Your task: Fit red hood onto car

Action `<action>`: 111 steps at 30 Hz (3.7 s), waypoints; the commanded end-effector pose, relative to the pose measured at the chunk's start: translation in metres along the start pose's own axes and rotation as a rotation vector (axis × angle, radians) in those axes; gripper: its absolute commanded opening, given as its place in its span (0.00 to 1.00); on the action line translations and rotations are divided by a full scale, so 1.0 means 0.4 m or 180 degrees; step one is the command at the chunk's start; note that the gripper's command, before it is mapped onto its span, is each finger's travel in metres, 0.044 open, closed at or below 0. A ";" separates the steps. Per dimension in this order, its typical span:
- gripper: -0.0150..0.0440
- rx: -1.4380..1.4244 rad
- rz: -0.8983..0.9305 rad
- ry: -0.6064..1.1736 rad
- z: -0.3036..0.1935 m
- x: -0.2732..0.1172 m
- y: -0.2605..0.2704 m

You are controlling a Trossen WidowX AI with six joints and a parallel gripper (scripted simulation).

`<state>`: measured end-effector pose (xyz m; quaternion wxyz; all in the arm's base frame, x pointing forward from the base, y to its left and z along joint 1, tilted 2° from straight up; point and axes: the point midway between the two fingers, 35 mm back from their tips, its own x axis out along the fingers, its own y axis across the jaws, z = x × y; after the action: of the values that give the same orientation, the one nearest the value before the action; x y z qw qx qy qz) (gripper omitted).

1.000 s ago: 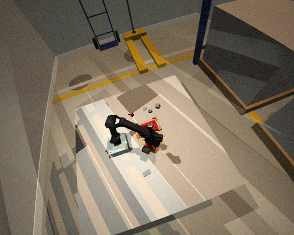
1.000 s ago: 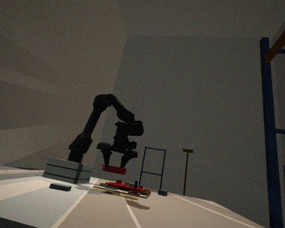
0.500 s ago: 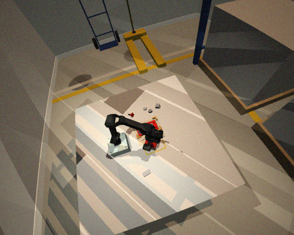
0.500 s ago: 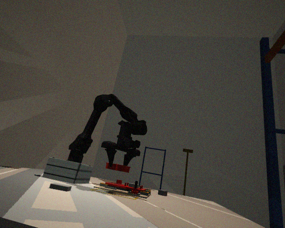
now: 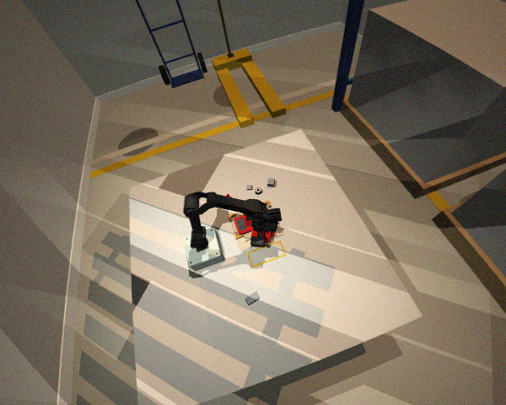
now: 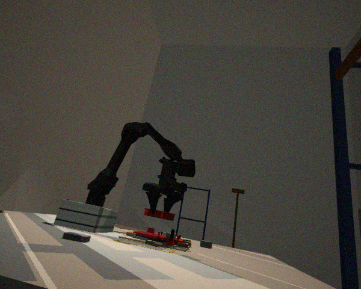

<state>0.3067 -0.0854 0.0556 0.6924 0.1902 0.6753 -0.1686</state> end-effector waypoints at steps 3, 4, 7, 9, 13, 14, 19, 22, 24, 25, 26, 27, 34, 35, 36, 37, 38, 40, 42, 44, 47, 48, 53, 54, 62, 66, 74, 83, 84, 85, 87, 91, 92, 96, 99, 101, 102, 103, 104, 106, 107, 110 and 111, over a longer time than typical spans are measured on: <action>0.25 -0.0282 -0.0002 -0.0020 -0.002 -0.006 0.060; 0.25 -0.0327 0.0000 -0.0022 -0.004 -0.007 0.070; 0.25 -0.0457 0.0005 -0.0028 -0.009 -0.008 0.102; 0.25 -0.0538 0.0007 -0.0035 -0.013 -0.008 0.123; 0.25 -0.0707 0.0013 -0.0046 -0.023 -0.010 0.166; 0.25 -0.0750 0.0015 -0.0048 -0.025 -0.010 0.177; 0.25 -0.0977 0.0027 -0.0052 -0.042 -0.013 0.228; 0.25 -0.1117 0.0035 -0.0051 -0.054 -0.016 0.259; 0.25 -0.1210 0.0040 -0.0050 -0.062 -0.017 0.279; 0.25 -0.1256 0.0043 -0.0050 -0.067 -0.018 0.289; 0.25 -0.1303 0.0046 -0.0050 -0.071 -0.019 0.299; 0.25 -0.1349 0.0048 -0.0049 -0.076 -0.019 0.309; 0.25 -0.1509 0.0058 -0.0048 -0.093 -0.021 0.341; 0.25 -0.1509 0.0057 -0.0048 -0.092 -0.019 0.339; 0.25 -0.1509 0.0057 -0.0048 -0.092 -0.015 0.338; 0.25 -0.1509 0.0057 -0.0048 -0.091 -0.009 0.337; 0.25 -0.1509 0.0057 -0.0048 -0.091 -0.001 0.337; 0.25 -0.1509 0.0057 -0.0048 -0.091 0.019 0.339; 0.25 -0.1509 0.0057 -0.0048 -0.091 0.044 0.340; 0.25 -0.1509 0.0057 -0.0047 -0.092 0.070 0.340; 0.25 -0.1509 0.0057 -0.0047 -0.093 0.102 0.340; 0.25 -0.1509 0.0057 -0.0047 -0.093 0.104 0.340; 0.25 -0.1509 0.0057 -0.0047 -0.091 0.104 0.339; 0.25 -0.1509 0.0057 -0.0047 -0.091 0.104 0.339; 0.25 -0.1509 0.0057 -0.0047 -0.091 0.104 0.339; 0.25 -0.1509 0.0057 -0.0047 -0.091 0.104 0.339; 0.25 -0.1509 0.0057 -0.0047 -0.091 0.104 0.339; 0.25 -0.1509 0.0057 -0.0047 -0.091 0.107 0.339; 0.25 -0.1509 0.0057 -0.0047 -0.091 0.108 0.339; 0.25 -0.1509 0.0057 -0.0047 -0.091 0.109 0.339; 0.25 -0.1509 0.0057 -0.0047 -0.091 0.112 0.340; 0.25 -0.1509 0.0057 -0.0047 -0.091 0.116 0.340; 0.25 -0.1509 0.0057 -0.0047 -0.091 0.118 0.340; 0.25 -0.1509 0.0057 -0.0047 -0.090 0.122 0.340; 0.25 -0.1509 0.0057 -0.0047 -0.090 0.126 0.340; 0.25 -0.1509 0.0057 -0.0047 -0.090 0.128 0.340; 0.25 -0.1509 0.0057 -0.0047 -0.090 0.129 0.340; 0.25 -0.1509 0.0057 -0.0047 -0.090 0.130 0.340; 0.25 -0.1509 0.0057 -0.0047 -0.090 0.131 0.340; 0.25 -0.1509 0.0057 -0.0047 -0.090 0.134 0.340; 0.25 -0.1509 0.0057 -0.0047 -0.090 0.135 0.340; 0.25 -0.1509 0.0057 -0.0047 -0.089 0.138 0.340; 0.25 -0.1509 0.0057 -0.0047 -0.089 0.140 0.340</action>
<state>0.3439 0.0516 0.0057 0.7240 0.0279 0.6892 -0.0026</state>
